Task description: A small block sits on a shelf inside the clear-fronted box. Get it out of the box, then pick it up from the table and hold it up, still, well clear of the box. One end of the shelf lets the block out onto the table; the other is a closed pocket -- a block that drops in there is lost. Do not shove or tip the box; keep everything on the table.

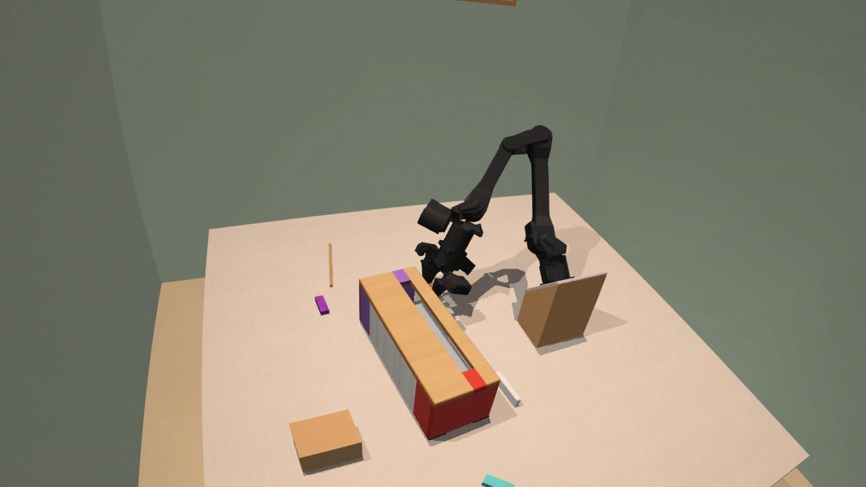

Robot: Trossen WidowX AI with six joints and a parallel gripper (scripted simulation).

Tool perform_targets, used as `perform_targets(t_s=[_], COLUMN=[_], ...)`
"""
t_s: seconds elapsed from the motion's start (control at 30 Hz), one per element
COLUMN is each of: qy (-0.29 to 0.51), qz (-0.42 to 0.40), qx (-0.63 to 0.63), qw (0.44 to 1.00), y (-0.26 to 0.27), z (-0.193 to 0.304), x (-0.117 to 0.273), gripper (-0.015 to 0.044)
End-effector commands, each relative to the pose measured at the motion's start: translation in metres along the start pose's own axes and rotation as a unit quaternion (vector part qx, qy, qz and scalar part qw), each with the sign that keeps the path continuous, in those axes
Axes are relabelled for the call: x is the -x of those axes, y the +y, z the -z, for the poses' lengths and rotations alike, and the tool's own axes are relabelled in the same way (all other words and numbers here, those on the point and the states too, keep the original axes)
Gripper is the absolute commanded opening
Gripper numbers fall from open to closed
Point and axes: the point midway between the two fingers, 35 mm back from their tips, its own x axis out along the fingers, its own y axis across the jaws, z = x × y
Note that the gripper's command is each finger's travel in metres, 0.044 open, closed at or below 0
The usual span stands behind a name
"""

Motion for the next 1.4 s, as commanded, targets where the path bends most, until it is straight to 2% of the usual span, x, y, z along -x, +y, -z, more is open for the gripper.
perform_targets(t_s=[0.0,0.23,0.7,1.03,1.37], qy=[0.006,0.006,-0.009,-0.019,-0.029], qz=[-0.008,-0.009,-0.009,-0.007,-0.003], qx=[-0.006,0.007,0.277,0.462,0.628], qw=[1.0,1.0,0.961,0.887,0.778], y=[0.004,0.004,-0.003,-0.007,-0.011], z=[0.009,0.009,0.01,0.011,0.011], x=[0.02,0.023,0.032,0.038,0.045], gripper=[0.0,0.0,0.0,0.0,0.0])
